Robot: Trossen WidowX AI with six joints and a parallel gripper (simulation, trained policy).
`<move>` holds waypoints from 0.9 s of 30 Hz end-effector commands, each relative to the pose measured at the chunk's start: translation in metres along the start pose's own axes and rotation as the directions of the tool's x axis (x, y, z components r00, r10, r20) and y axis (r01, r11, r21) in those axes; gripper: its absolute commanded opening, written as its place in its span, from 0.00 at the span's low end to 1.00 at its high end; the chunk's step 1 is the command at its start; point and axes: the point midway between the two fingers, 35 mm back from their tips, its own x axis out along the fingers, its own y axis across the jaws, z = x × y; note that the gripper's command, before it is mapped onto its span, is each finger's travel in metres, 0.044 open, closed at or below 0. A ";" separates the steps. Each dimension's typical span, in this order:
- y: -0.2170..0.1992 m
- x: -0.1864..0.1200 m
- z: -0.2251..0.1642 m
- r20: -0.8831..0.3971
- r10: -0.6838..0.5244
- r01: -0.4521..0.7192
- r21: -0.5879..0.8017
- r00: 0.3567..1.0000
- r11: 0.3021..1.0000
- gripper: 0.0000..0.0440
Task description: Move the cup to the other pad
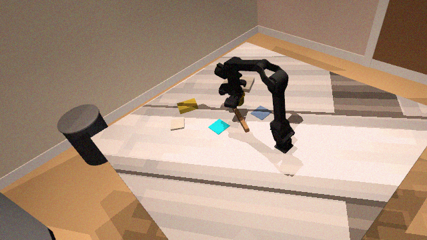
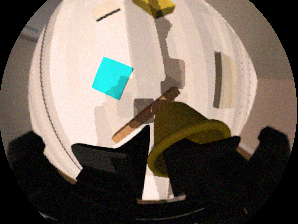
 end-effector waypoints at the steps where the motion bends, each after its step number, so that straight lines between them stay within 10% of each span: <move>1: 0.007 -0.002 0.012 0.028 -0.004 0.004 -0.011 1.000 1.000 0.00; 27: 0.090 0.013 0.072 0.122 0.006 0.007 -0.105 0.993 0.994 0.00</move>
